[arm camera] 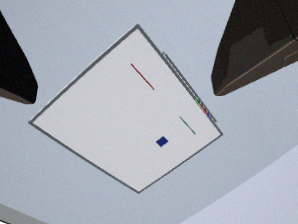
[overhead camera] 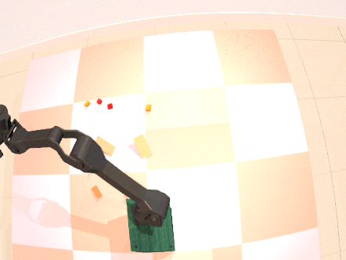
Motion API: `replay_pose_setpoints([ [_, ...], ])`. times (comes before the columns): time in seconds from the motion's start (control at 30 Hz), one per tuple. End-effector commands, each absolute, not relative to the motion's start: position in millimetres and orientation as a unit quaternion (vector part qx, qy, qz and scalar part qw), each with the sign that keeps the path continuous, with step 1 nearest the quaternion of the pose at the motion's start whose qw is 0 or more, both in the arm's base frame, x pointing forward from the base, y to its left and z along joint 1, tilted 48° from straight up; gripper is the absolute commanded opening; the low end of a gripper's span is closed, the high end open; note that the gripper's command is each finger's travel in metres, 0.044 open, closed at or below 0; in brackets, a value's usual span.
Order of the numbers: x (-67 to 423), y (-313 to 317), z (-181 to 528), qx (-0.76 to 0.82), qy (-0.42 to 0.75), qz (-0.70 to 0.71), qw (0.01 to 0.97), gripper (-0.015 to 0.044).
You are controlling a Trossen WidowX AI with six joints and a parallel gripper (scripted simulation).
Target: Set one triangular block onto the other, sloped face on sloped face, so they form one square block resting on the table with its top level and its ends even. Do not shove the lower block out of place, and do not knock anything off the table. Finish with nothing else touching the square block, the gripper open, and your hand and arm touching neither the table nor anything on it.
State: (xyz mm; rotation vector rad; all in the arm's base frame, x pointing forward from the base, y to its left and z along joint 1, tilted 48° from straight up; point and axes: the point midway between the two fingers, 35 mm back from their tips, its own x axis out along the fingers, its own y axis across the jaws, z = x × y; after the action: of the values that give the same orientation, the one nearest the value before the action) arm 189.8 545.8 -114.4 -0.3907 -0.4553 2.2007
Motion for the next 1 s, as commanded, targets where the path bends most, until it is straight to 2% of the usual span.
replay_pose_setpoints([
  [0.0, 191.2, 545.7, -114.7, -0.156, -0.178, 0.876, 0.419, 0.0426],
  [0.1, 213.0, 542.0, -120.2, -0.16, -0.126, 0.868, 0.454, 0.044],
  [0.27, 285.4, 514.8, -143.1, -0.166, 0.056, 0.81, 0.56, 0.044],
  [0.57, 383.4, 412.0, -189.7, -0.16, 0.379, 0.605, 0.682, 0.044],
  [0.77, 414.8, 315.8, -206.8, -0.151, 0.554, 0.418, 0.704, 0.044],
  [0.97, 419.1, 210.9, -203.0, -0.148, 0.685, 0.216, 0.679, 0.044],
])
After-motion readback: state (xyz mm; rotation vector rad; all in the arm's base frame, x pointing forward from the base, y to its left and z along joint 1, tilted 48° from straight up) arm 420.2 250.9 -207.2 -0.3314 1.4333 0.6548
